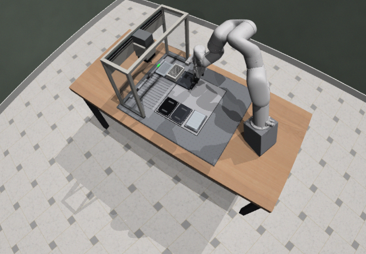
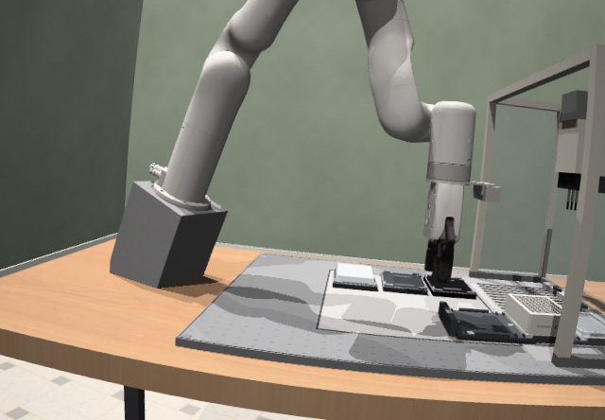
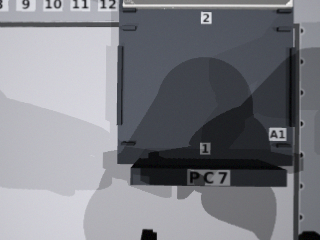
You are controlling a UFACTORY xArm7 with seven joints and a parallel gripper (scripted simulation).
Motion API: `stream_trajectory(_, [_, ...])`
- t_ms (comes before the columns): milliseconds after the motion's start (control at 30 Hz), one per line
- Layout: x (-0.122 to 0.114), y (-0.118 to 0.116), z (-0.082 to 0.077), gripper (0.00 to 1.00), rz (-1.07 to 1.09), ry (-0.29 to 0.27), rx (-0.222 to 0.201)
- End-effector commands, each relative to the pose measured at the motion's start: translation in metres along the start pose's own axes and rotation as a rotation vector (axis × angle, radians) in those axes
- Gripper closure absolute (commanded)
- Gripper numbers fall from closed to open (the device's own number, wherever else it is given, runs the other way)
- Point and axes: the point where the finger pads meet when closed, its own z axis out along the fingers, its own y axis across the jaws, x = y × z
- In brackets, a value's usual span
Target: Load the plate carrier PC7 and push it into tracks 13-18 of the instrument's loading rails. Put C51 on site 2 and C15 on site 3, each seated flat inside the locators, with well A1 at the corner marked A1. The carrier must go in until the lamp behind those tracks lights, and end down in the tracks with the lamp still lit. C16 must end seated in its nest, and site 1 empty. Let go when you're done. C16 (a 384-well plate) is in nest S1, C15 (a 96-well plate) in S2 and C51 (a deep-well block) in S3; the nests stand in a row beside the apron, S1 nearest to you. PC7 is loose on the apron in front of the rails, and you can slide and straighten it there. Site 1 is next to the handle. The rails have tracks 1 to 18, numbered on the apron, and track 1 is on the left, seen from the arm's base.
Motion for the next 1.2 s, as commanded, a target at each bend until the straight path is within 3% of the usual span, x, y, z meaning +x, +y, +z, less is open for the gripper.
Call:
stream_trajectory(0, [0.002, 0.0, -0.009, 0.18, 0.0, 0.004, -0.002])
stream_trajectory(1167, [0.002, 0.0, -0.061, 0.18, 0.0, 0.004, -0.002])
